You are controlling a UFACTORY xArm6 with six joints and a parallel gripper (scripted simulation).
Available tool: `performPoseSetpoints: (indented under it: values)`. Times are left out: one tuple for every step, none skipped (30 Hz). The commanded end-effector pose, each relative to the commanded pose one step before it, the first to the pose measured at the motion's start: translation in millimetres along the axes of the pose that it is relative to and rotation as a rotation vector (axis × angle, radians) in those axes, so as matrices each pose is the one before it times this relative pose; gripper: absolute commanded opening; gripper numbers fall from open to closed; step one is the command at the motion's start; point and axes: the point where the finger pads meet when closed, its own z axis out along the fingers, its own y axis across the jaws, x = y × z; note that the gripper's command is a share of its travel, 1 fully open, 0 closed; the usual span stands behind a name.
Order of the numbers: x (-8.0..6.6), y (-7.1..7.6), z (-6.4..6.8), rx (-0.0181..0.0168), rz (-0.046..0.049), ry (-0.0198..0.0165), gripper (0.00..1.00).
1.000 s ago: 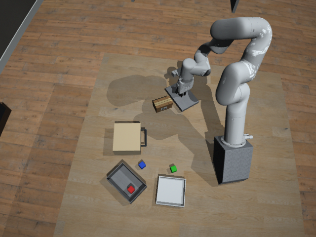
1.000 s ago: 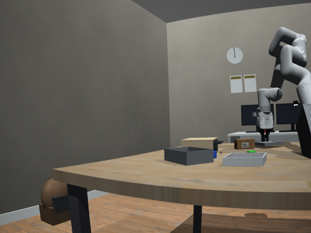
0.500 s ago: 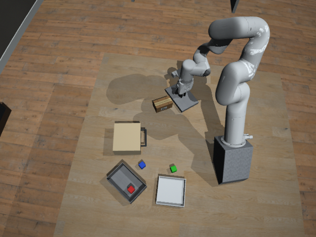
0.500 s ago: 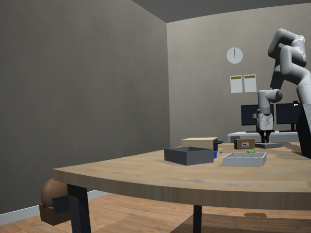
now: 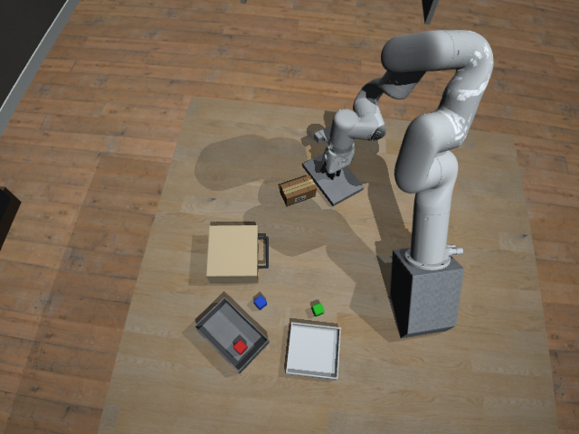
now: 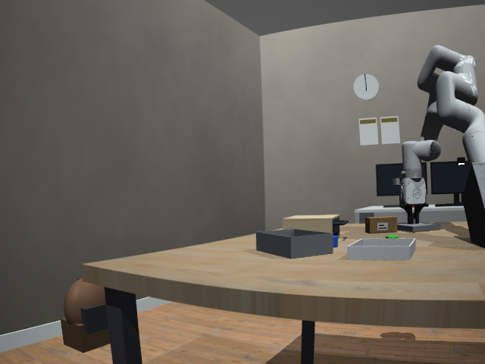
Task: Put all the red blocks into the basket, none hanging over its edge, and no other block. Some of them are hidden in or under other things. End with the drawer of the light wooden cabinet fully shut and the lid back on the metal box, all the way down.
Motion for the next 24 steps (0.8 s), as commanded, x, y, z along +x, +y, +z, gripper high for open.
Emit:
performPoseSetpoints:
  values:
    - [1.09,-0.11,-0.51,0.00061,0.00028,0.00255,0.00]
    - [0.00,0.00,0.00,0.00000,0.00000,0.00000,0.00]
    - [0.00,0.00,0.00,0.00000,0.00000,0.00000,0.00]
    - [0.00,0.00,0.00,0.00000,0.00000,0.00000,0.00]
    - [0.00,0.00,0.00,0.00000,0.00000,0.00000,0.00]
    - [0.00,0.00,0.00,0.00000,0.00000,0.00000,0.00]
    - [0.00,0.00,0.00,0.00000,0.00000,0.00000,0.00]
    - [0.00,0.00,0.00,0.00000,0.00000,0.00000,0.00]
    - [0.00,0.00,0.00,0.00000,0.00000,0.00000,0.00]
    - [0.00,0.00,0.00,0.00000,0.00000,0.00000,0.00]
    - [0.00,0.00,0.00,0.00000,0.00000,0.00000,0.00]
    - [0.00,0.00,0.00,0.00000,0.00000,0.00000,0.00]
    - [0.00,0.00,0.00,0.00000,0.00000,0.00000,0.28]
    - [0.00,0.00,0.00,0.00000,0.00000,0.00000,0.28]
    - [0.00,0.00,0.00,0.00000,0.00000,0.00000,0.28]
    - [0.00,0.00,0.00,0.00000,0.00000,0.00000,0.28]
    - [0.00,0.00,0.00,0.00000,0.00000,0.00000,0.28]
    - [0.00,0.00,0.00,0.00000,0.00000,0.00000,0.28]
    - [0.00,0.00,0.00,0.00000,0.00000,0.00000,0.28]
    - [0.00,0.00,0.00,0.00000,0.00000,0.00000,0.28]
    - [0.00,0.00,0.00,0.00000,0.00000,0.00000,0.28]
    - [0.00,0.00,0.00,0.00000,0.00000,0.00000,0.28]
    - [0.00,0.00,0.00,0.00000,0.00000,0.00000,0.28]
    - [0.00,0.00,0.00,0.00000,0.00000,0.00000,0.28]
